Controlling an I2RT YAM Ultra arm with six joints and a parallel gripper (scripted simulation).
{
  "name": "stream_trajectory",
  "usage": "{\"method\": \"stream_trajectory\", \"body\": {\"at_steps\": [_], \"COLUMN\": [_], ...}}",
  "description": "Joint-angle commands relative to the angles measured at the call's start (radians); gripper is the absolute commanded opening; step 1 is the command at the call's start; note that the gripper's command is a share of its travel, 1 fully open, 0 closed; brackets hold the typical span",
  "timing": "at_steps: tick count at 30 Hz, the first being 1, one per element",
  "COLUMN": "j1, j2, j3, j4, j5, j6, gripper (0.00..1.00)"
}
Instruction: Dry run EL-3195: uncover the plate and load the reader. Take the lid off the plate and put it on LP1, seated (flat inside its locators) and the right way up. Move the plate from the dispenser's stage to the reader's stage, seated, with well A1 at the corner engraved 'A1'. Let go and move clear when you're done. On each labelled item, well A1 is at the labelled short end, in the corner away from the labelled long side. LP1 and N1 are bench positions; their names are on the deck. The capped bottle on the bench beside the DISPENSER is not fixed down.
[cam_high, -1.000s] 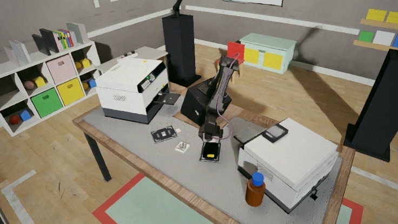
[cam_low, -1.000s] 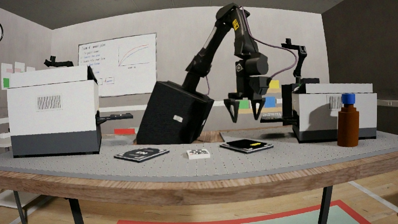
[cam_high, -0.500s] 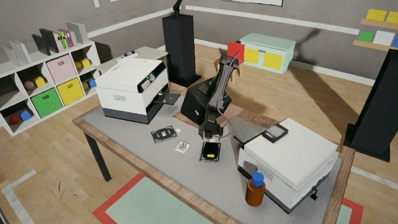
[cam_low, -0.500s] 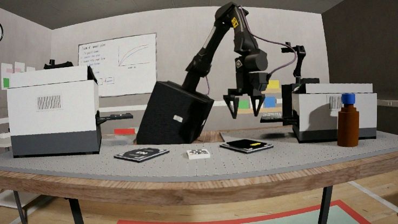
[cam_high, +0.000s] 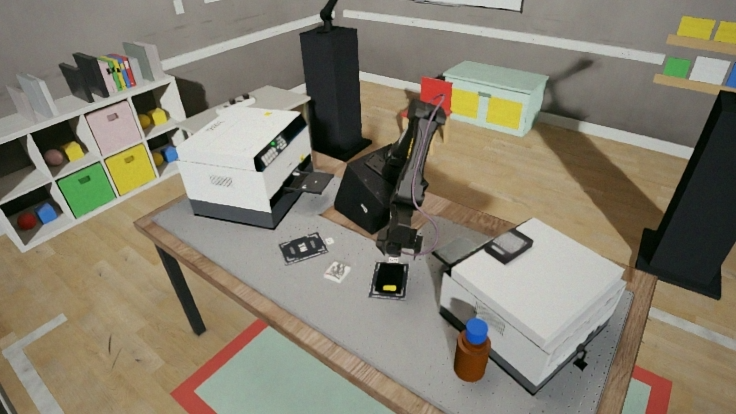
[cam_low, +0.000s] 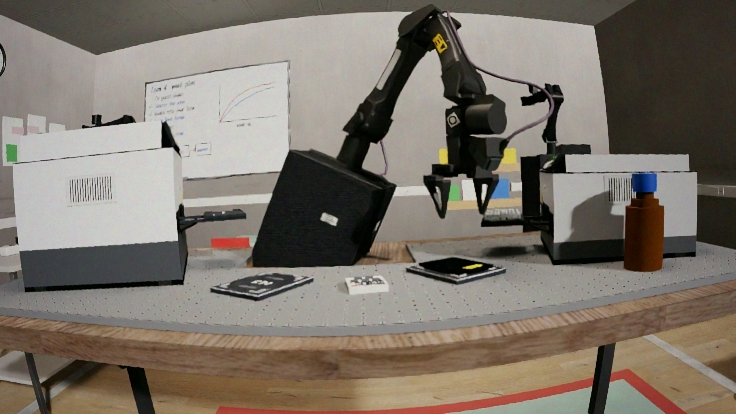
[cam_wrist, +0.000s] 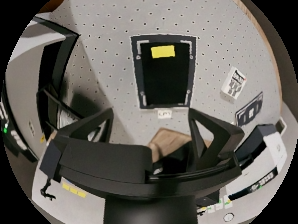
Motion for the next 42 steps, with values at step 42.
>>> {"method": "stream_trajectory", "body": {"at_steps": [42], "j1": [0.451], "j2": [-0.244], "j3": [0.099], "j4": [-0.178], "j5": [0.182], "j6": [0.937], "gripper": [1.0]}}
